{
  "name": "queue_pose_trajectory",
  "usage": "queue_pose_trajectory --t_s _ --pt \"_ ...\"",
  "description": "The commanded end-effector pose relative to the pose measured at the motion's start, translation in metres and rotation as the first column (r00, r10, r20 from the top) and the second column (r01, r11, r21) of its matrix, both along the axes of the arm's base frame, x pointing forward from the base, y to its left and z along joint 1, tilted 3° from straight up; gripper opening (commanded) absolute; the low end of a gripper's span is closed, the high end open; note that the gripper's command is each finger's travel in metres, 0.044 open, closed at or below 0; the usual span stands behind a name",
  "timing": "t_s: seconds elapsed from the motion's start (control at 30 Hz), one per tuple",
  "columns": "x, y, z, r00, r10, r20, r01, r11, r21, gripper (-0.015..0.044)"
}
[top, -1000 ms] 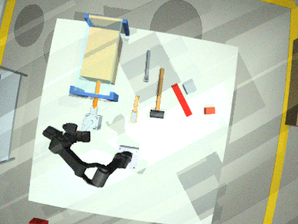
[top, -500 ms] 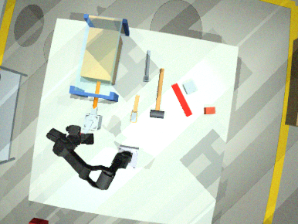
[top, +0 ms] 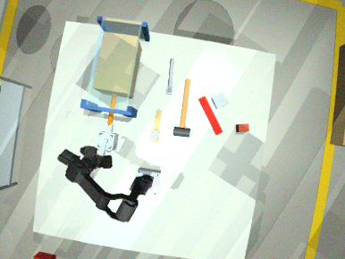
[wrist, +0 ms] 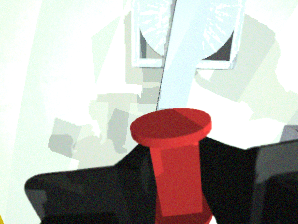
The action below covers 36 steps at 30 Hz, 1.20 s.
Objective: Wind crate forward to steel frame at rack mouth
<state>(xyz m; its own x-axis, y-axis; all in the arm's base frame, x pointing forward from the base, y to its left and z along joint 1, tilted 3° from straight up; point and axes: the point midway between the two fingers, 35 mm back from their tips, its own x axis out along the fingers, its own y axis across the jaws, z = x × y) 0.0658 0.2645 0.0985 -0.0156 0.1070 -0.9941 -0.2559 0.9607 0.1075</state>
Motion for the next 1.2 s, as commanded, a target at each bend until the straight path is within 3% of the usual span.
queue_pose_trajectory --t_s 0.0,1.17 --pt "-0.001 -0.016 -0.005 1.000 -0.002 -0.010 0.001 0.999 -0.035 0.0000" --pt "0.024 -0.070 -0.009 1.000 -0.002 -0.007 0.002 0.999 -0.040 0.0000"
